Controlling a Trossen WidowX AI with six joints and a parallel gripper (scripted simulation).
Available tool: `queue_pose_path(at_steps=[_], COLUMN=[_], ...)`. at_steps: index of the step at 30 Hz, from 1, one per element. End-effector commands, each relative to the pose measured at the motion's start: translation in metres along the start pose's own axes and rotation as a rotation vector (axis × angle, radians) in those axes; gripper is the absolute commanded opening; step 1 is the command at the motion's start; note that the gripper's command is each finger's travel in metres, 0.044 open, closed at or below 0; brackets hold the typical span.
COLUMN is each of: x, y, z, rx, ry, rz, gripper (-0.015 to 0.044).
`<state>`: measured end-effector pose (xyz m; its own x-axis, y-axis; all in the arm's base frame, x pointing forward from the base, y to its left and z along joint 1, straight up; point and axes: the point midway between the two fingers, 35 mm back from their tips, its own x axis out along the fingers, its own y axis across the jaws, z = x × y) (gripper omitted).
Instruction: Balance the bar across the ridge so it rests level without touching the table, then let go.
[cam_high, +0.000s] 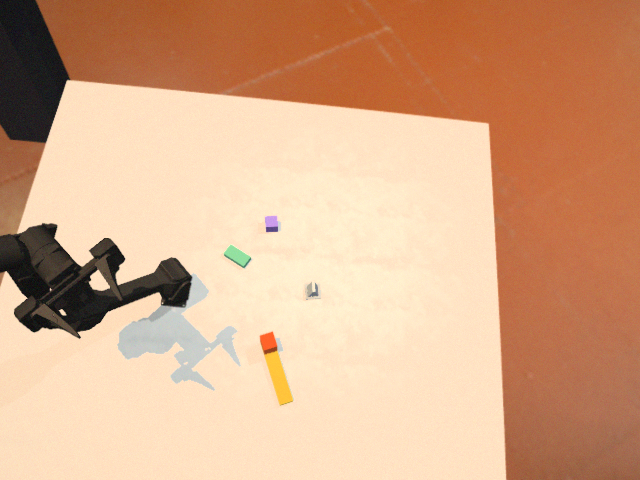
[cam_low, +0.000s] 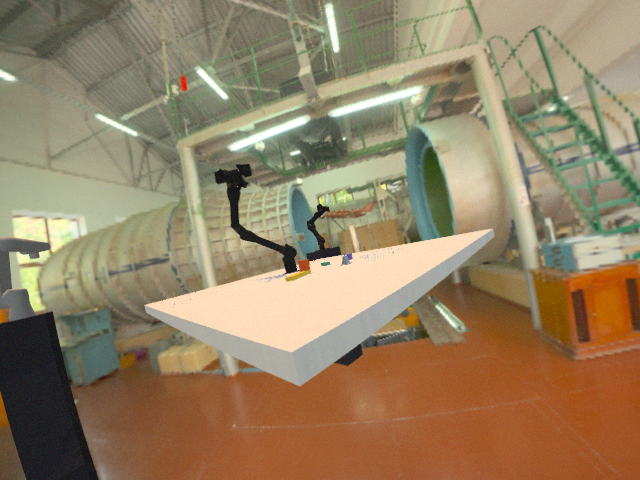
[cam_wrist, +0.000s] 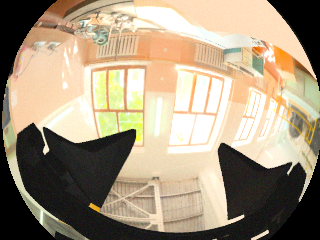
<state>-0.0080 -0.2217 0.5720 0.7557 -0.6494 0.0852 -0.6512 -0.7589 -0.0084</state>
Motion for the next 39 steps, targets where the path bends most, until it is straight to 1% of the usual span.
queue_pose_path(at_steps=[1,3,4,12,20,30,39], x=[0.000,-0.003,-0.004,-0.009,0.000,0.022,0.056], y=[-0.001,-0.011,-0.019,-0.082,-0.144,-0.198,-0.241], z=[-0.001,-0.005,-0.009,-0.025,-0.024,-0.004,0.033], rx=[-0.008,-0.069,-0.115,-0.484,-0.847,-1.172,-1.513], ry=[0.002,0.016,0.025,0.076,0.084,0.033,-0.060], rz=[0.000,0.004,0.006,0.017,0.007,-0.013,-0.081], gripper=[0.0374,0.0321,0.0315,0.0315,0.0315,0.0315,0.0315])
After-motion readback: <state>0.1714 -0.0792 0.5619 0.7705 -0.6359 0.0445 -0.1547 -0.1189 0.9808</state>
